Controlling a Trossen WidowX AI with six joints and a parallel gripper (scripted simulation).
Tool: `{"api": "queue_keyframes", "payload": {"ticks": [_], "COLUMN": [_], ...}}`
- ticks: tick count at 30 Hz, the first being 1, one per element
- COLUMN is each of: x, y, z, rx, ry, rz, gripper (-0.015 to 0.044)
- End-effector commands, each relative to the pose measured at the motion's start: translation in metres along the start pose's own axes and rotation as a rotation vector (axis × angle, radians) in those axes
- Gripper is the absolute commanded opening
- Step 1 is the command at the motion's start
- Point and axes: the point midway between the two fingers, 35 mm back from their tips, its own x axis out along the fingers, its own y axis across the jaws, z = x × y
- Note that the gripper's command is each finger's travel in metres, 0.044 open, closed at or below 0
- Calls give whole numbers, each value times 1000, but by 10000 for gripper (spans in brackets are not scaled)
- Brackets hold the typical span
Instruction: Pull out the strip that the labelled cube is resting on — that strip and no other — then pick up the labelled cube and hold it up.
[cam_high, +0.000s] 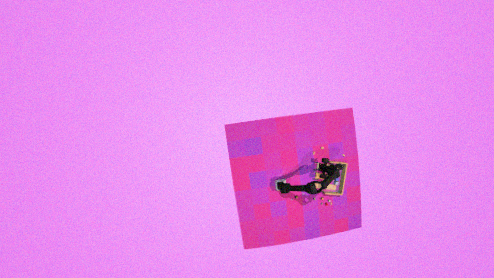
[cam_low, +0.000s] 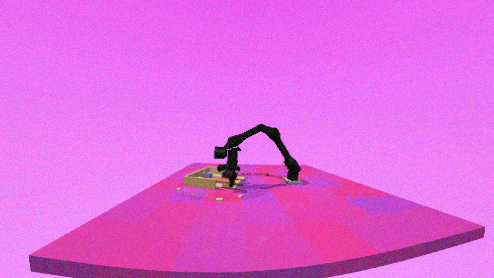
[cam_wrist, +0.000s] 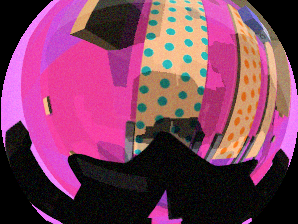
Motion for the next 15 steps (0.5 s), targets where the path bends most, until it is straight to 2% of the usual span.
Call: {"api": "queue_keyframes", "payload": {"ticks": [1, 15], "x": [3, 4], "y": [0, 1], "z": [-1, -23], "rx": [5, 5], "ry": [-2, 0], "rz": [-5, -4], "gripper": [0, 0]}}
